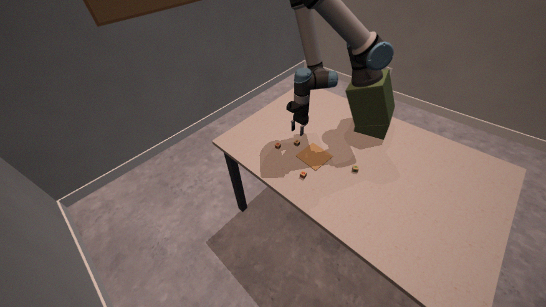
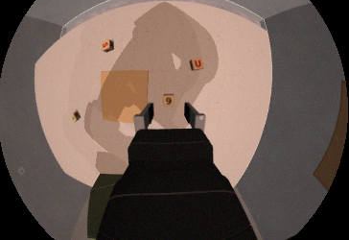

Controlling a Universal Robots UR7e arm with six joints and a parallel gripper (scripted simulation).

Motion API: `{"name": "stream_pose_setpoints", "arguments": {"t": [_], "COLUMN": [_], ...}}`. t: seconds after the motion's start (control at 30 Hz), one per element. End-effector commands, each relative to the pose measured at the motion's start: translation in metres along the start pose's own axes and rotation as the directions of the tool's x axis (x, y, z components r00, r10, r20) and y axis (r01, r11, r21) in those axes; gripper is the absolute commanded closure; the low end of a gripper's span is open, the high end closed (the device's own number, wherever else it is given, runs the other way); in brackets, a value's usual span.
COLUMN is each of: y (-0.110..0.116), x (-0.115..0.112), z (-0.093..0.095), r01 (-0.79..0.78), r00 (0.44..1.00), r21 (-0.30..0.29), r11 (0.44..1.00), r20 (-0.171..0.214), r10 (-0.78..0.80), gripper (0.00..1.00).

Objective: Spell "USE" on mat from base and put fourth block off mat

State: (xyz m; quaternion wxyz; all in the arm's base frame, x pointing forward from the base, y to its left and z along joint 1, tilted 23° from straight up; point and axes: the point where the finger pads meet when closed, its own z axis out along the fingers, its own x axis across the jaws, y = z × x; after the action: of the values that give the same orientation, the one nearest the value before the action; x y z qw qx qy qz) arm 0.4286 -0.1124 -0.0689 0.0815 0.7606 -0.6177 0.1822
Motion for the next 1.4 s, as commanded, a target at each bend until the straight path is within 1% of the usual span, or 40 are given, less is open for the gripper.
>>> {"name": "stream_pose_setpoints", "arguments": {"t": [0.0, 0.17, 0.27, 0.37, 0.43, 0.53, 0.7, 0.93, 1.0, 1.1, 1.2, 1.37], "y": [-0.001, -0.006, -0.010, -0.013, -0.013, -0.016, -0.014, 0.003, 0.003, 0.014, 0.024, 0.038], "x": [-0.004, -0.022, -0.042, -0.067, -0.067, -0.098, -0.157, -0.238, -0.238, -0.266, -0.290, -0.315], "z": [0.000, 0.001, 0.002, 0.003, 0.003, 0.003, 0.004, 0.005, 0.005, 0.005, 0.005, 0.006], "r01": [0.005, 0.031, 0.057, 0.093, 0.093, 0.137, 0.221, 0.341, 0.341, 0.386, 0.423, 0.466], "r00": [1.000, 1.000, 0.998, 0.995, 0.995, 0.990, 0.975, 0.940, 0.940, 0.922, 0.906, 0.885], "r21": [0.001, 0.001, 0.000, 0.000, 0.000, 0.000, -0.001, -0.001, -0.001, -0.001, -0.001, 0.000], "r11": [1.000, 1.000, 0.998, 0.996, 0.996, 0.991, 0.975, 0.940, 0.940, 0.923, 0.906, 0.885], "r20": [0.001, 0.008, 0.015, 0.022, 0.022, 0.029, 0.035, 0.030, 0.030, 0.024, 0.016, 0.006], "r10": [-0.005, -0.031, -0.057, -0.093, -0.093, -0.137, -0.221, -0.341, -0.341, -0.386, -0.423, -0.466], "gripper": [0.00, 0.00, 0.00, 0.00, 0.00, 0.00, 0.00, 0.00, 0.00, 0.00, 0.00, 0.00]}}
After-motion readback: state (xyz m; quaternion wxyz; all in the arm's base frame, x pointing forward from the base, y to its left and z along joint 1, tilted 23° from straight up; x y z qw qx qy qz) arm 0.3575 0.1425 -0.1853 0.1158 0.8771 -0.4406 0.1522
